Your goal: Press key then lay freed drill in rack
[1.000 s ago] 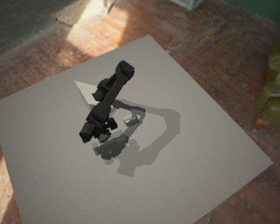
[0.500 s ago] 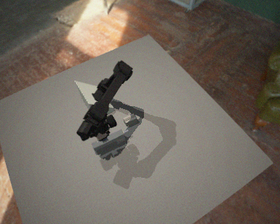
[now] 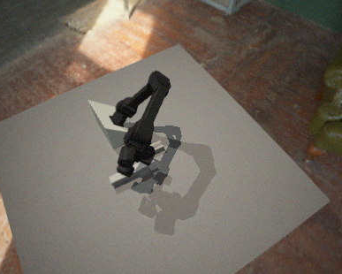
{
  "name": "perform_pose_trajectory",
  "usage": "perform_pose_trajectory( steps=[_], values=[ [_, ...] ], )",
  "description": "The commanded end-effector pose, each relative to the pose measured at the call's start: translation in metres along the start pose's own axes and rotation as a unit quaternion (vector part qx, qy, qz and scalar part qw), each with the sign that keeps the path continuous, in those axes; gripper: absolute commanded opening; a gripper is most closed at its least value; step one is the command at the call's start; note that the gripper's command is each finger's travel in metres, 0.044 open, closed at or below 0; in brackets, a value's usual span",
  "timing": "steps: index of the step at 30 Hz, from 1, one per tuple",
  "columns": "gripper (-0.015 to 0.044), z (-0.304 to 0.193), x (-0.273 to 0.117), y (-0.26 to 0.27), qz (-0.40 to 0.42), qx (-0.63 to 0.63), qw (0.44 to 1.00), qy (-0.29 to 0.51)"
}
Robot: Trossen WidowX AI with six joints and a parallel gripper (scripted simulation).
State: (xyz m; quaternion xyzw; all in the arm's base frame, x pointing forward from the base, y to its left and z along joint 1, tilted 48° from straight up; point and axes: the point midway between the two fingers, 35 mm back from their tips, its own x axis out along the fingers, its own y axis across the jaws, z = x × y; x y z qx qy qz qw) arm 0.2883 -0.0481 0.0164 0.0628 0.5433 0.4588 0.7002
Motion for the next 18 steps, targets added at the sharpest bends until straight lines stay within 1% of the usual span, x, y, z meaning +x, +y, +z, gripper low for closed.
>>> perform_pose_trajectory(
  steps=[1, 5, 6, 18],
  values=[
    [0.0440, 0.028, 0.035, 0.055, 0.011, -0.279, 0.960, -0.007],
    [0.0440, 0.036, 0.053, 0.086, 0.021, -0.428, 0.904, -0.013],
    [0.0440, 0.037, 0.055, 0.090, 0.022, -0.447, 0.894, -0.015],
    [0.0440, 0.037, 0.056, 0.091, 0.023, -0.452, 0.892, -0.015]
  ],
)
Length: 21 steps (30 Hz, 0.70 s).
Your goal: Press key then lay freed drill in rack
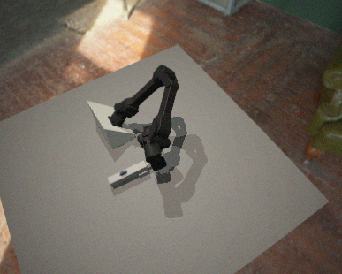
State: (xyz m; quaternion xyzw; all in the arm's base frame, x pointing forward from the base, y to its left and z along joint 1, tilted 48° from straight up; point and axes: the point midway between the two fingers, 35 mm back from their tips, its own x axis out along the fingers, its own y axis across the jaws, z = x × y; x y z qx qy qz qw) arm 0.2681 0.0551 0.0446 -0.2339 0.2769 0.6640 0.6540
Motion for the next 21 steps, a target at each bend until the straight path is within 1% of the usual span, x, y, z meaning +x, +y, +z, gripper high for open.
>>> perform_pose_trajectory(
  steps=[1, 11, 21],
  values=[
    [0.0440, 0.003, 0.003, 0.003, 0.001, -0.015, 1.000, -0.003],
    [0.0440, 0.002, 0.004, 0.002, 0.001, -0.015, 1.000, -0.003],
    [0.0440, -0.002, 0.019, 0.001, 0.001, -0.015, 1.000, -0.003]
  ],
)
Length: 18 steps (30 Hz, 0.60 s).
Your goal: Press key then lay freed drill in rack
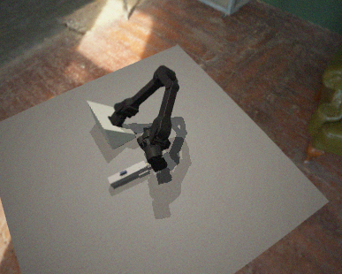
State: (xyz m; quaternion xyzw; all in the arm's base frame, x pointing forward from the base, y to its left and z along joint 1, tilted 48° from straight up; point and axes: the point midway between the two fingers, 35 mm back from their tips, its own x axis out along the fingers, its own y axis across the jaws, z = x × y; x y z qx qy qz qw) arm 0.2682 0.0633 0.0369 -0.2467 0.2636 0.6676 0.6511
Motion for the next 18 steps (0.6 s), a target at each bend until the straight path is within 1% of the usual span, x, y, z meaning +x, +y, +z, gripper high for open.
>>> perform_pose_trajectory(
  steps=[1, 18],
  values=[
    [0.0440, -0.002, 0.009, 0.002, 0.004, 0.004, 1.000, -0.003],
    [0.0440, -0.009, 0.036, 0.003, 0.004, 0.004, 1.000, -0.003]
  ],
)
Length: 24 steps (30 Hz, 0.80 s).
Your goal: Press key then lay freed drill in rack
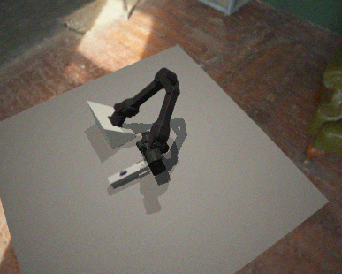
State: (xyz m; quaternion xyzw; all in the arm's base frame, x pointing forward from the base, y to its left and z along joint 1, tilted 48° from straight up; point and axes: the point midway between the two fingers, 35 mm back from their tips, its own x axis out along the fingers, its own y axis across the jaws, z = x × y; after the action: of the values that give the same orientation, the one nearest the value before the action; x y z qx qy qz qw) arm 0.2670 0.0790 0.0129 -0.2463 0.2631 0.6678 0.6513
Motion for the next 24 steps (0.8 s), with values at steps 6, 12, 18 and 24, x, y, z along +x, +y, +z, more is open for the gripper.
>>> perform_pose_trajectory(
  steps=[6, 12, 18, 24],
  values=[
    [0.0440, -0.0031, 0.0145, 0.0037, 0.004, 0.004, 1.000, -0.003],
    [0.0361, -0.0026, 0.0113, 0.0016, 0.001, 0.001, 1.000, -0.001],
    [0.0204, -0.0026, 0.0113, 0.0016, 0.001, 0.001, 1.000, -0.001],
    [0.0046, -0.0026, 0.0113, 0.0016, 0.001, 0.001, 1.000, -0.001]
  ],
)
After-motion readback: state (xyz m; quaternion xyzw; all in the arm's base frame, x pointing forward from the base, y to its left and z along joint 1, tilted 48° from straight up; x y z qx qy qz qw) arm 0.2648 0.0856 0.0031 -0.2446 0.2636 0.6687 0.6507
